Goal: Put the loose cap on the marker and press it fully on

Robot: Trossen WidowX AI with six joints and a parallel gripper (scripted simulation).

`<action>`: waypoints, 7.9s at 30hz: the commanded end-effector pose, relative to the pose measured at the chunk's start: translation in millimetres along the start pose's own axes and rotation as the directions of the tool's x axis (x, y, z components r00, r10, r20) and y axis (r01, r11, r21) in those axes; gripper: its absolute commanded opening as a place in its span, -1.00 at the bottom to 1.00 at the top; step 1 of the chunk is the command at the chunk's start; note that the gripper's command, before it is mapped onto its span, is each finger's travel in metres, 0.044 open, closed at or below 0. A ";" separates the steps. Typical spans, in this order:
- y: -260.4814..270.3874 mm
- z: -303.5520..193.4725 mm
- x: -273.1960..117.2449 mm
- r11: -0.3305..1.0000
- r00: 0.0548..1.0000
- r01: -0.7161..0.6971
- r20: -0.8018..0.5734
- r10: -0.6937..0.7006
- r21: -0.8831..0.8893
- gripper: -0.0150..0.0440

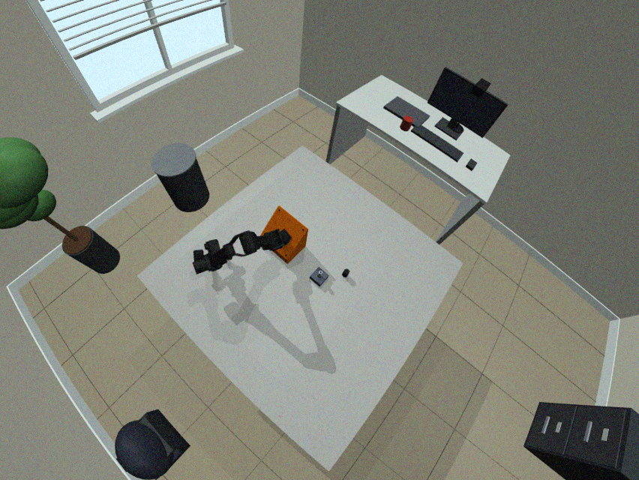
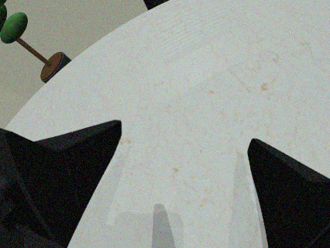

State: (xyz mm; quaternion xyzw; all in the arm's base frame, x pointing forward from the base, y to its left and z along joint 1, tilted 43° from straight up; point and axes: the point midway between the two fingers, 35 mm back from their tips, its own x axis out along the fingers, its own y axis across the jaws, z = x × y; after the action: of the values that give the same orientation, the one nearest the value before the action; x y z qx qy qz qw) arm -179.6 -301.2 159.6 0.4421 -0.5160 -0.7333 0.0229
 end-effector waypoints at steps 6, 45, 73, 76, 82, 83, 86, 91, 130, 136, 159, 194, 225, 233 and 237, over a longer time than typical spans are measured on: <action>25.9 -24.5 -20.0 0.994 0.993 -0.107 -0.055 0.107 0.015 0.36; -272.2 -288.5 -368.7 0.127 0.548 -0.737 -0.697 -0.462 -0.664 0.36; -582.2 -7.9 -408.9 -0.941 0.696 -0.249 -0.633 -0.338 0.228 0.36; -582.2 -7.9 -408.9 -0.941 0.696 -0.249 -0.633 -0.338 0.228 0.36; -593.8 -30.5 -384.5 -0.942 0.696 -0.249 -0.634 -0.337 0.227 0.36; -593.8 -30.5 -384.5 -0.942 0.696 -0.249 -0.634 -0.337 0.227 0.36; -594.5 -31.8 -383.3 -0.942 0.696 -0.249 -0.634 -0.337 0.227 0.36; -598.7 -41.3 -374.6 -0.942 0.696 -0.248 -0.635 -0.336 0.227 0.36; -615.6 -75.8 -338.6 -0.943 0.695 -0.247 -0.637 -0.334 0.225 0.01; -615.6 -75.8 -338.6 -0.943 0.695 -0.247 -0.637 -0.334 0.225 -0.13; -595.9 -36.5 -381.0 -0.942 0.696 -0.248 -0.635 -0.337 0.227 -0.49; -503.1 -24.3 -379.1 -0.943 0.700 -0.249 -0.632 -0.333 0.220 -0.49; -452.3 -22.7 -358.9 -0.944 0.700 -0.239 -0.634 -0.329 0.227 -0.49; -457.1 -30.7 -350.9 -0.944 0.700 -0.239 -0.634 -0.330 0.227 -0.49; -459.5 -35.0 -346.4 -0.944 0.700 -0.239 -0.634 -0.330 0.227 -0.49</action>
State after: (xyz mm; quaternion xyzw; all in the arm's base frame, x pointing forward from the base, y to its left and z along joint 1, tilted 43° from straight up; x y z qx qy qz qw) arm 249.2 60.4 20.2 0.1137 -0.5529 0.3513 -0.7470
